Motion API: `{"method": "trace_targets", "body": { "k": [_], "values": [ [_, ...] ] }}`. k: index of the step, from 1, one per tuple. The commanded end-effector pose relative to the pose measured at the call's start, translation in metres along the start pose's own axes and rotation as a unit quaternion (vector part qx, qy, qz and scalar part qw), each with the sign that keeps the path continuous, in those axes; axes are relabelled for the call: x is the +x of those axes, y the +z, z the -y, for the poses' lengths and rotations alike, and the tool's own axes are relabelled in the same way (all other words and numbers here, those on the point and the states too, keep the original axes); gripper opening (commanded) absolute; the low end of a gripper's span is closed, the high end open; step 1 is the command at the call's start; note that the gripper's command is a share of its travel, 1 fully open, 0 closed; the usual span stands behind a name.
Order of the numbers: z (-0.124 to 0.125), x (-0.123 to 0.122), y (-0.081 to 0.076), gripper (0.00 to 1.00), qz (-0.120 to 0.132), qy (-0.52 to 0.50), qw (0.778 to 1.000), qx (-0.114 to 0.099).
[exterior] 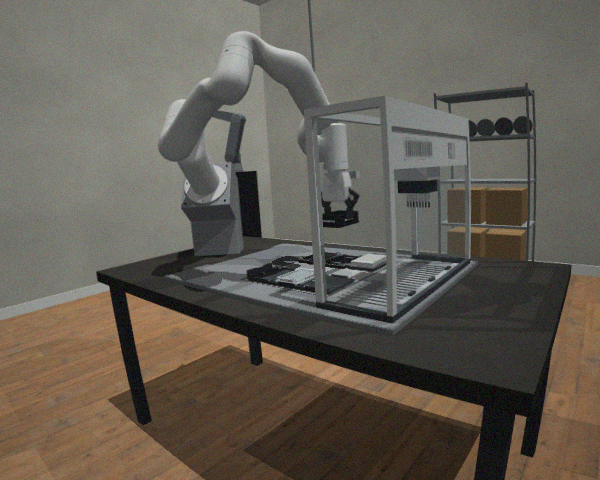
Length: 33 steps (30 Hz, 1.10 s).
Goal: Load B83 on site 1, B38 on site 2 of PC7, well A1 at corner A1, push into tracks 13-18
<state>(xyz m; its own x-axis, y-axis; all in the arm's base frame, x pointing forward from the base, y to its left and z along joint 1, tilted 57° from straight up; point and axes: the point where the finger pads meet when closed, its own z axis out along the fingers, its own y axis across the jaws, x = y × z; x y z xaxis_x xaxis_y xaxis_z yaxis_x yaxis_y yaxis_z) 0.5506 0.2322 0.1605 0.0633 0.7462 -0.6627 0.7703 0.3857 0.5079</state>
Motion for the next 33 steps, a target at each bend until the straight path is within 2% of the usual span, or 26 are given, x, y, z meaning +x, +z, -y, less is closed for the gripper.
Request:
{"method": "trace_targets", "body": {
  "k": [1, 9, 11, 26, 28, 33],
  "values": [
    [0.007, -0.02, -0.001, 0.0, 0.0, -0.004, 1.0, -0.001],
    [0.021, -0.057, 0.0, 0.0, 0.0, -0.004, 1.0, -0.001],
    [0.021, -0.057, 0.0, 0.0, 0.0, -0.004, 1.0, -0.001],
    [0.047, -0.127, 0.0, 0.0, 0.0, -0.004, 1.0, -0.001],
    [0.047, -0.127, 0.0, 0.0, 0.0, -0.004, 1.0, -0.001],
    [0.056, -0.151, 0.0, 0.0, 0.0, -0.004, 1.0, -0.001]
  ]
}}
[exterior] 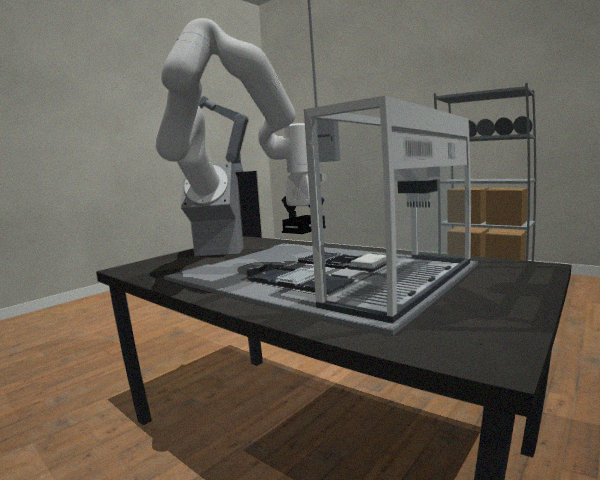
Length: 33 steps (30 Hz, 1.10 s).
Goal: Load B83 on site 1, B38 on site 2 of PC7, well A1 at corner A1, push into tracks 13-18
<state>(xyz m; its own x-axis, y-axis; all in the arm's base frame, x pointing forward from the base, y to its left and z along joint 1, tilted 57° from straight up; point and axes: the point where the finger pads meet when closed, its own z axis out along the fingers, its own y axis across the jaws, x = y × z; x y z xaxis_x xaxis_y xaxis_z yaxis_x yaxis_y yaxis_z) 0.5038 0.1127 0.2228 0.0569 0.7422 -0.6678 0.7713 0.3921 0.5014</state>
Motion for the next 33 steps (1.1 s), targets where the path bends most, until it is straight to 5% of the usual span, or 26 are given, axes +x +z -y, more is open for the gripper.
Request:
{"method": "trace_targets", "body": {
  "k": [1, 22, 33],
  "values": [
    [0.008, -0.022, -0.001, 0.0, -0.001, 0.0, 1.0, -0.001],
    [0.042, -0.111, 0.0, 0.0, -0.001, 0.0, 1.0, -0.001],
    [0.043, -0.112, 0.0, 0.0, -0.001, 0.0, 1.0, -0.001]
  ]
}}
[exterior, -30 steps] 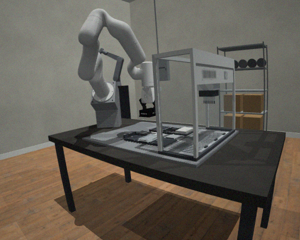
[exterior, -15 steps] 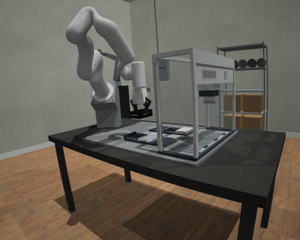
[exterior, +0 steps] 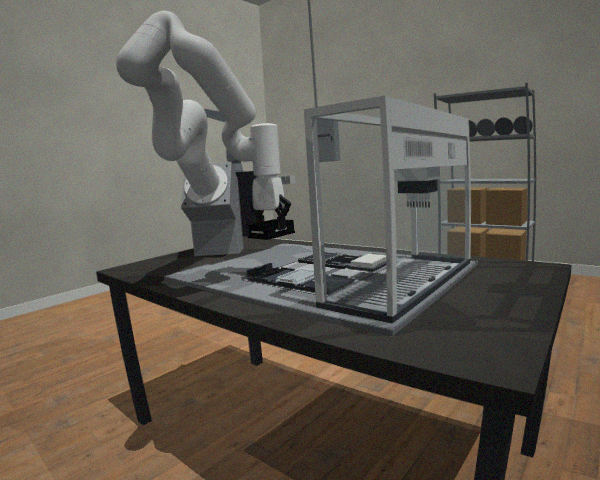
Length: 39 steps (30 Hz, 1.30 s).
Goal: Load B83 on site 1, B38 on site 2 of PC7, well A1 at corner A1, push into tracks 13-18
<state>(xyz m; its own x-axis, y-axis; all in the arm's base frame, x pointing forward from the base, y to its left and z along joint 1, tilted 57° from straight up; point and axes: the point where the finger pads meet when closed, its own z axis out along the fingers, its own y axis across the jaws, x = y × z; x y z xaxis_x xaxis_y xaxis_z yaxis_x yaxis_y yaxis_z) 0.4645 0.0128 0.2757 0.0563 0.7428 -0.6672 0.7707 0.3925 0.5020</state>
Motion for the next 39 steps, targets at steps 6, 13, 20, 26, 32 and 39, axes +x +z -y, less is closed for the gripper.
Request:
{"method": "trace_targets", "body": {
  "k": [6, 13, 20, 26, 32, 39],
  "values": [
    [0.0, -0.001, 0.0, 0.0, 0.0, 0.0, 1.0, 0.0],
    [0.0, -0.001, 0.0, 0.0, 0.0, 0.0, 1.0, 0.0],
    [0.0, -0.001, 0.01, 0.0, 0.0, 0.0, 1.0, 0.0],
    [0.0, -0.001, 0.02, 0.0, 0.0, 0.0, 1.0, 0.0],
    [0.0, -0.001, 0.026, 0.0, 0.0, 0.0, 1.0, 0.0],
    [0.0, -0.001, 0.038, 0.0, 0.0, 0.0, 1.0, 0.0]
  ]
}}
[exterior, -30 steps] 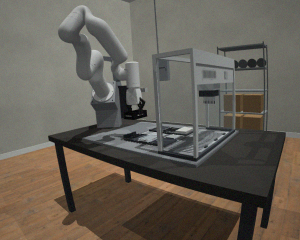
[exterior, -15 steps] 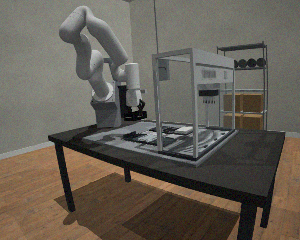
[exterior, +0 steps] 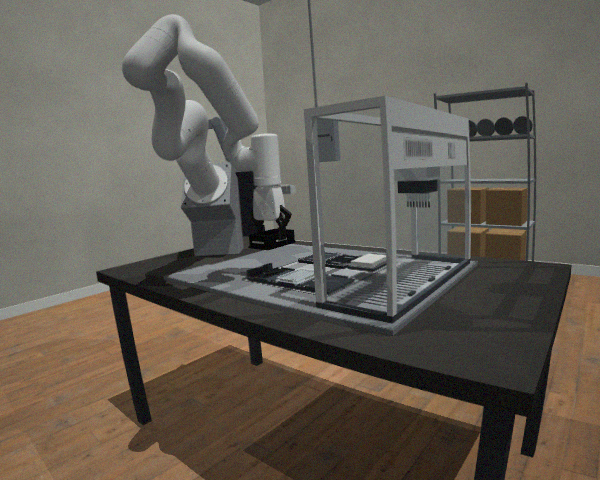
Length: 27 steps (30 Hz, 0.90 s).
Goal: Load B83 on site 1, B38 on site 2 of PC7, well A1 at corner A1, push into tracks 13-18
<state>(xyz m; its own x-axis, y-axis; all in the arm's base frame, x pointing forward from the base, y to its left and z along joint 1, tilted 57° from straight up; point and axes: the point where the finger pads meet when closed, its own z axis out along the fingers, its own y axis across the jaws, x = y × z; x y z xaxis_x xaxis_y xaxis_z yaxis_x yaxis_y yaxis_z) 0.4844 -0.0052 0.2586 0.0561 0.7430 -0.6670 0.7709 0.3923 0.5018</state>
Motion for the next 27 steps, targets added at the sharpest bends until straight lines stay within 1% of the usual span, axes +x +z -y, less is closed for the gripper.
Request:
{"method": "trace_targets", "body": {
  "k": [1, 6, 8, 23, 25, 27],
  "values": [
    [0.0, 0.0, 0.008, 0.0, 0.0, 0.0, 1.0, -0.001],
    [0.0, 0.0, 0.016, 0.0, 0.0, 0.0, 1.0, -0.001],
    [0.0, 0.0, 0.016, 0.0, 0.0, 0.0, 1.0, -0.001],
    [0.0, 0.0, 0.041, 0.0, 0.0, 0.0, 1.0, -0.001],
    [0.0, 0.0, 0.041, 0.0, 0.0, 0.0, 1.0, -0.001],
    [0.0, 0.0, 0.045, 0.0, 0.0, 0.0, 1.0, -0.001]
  ]
}}
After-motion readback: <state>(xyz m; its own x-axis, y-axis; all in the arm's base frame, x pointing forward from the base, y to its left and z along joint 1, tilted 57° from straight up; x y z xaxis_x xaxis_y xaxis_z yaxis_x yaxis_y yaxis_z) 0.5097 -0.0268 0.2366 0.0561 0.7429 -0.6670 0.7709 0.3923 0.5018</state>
